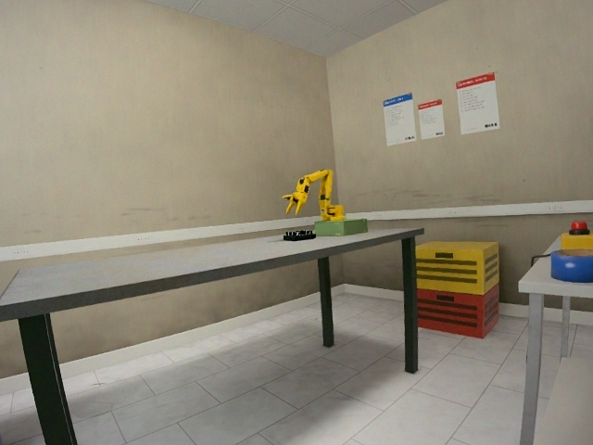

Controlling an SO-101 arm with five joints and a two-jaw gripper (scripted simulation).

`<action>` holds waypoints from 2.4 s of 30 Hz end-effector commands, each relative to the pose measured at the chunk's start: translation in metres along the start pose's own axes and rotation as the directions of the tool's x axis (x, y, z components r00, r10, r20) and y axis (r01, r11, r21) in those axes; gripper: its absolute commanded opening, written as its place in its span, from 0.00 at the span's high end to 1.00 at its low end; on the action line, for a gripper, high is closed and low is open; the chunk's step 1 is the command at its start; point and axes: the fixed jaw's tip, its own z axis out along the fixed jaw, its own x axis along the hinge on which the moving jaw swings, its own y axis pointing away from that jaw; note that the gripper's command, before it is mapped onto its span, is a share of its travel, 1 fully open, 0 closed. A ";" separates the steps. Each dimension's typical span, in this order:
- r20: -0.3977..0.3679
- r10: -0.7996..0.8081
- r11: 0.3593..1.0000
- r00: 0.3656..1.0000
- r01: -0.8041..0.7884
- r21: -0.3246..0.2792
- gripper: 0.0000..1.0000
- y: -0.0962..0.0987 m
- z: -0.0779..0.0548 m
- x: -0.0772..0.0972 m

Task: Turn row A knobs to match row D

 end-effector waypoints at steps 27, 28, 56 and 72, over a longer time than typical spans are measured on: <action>-0.214 0.000 1.000 0.977 -0.001 -0.007 0.60 0.001 0.015 0.033; -0.214 0.000 1.000 0.977 -0.001 -0.007 0.60 0.001 0.015 0.033; -0.420 -0.013 1.000 0.907 0.006 -0.017 0.60 0.002 0.023 0.068; -0.417 -0.103 0.995 0.903 0.088 -0.056 0.61 0.001 0.023 0.068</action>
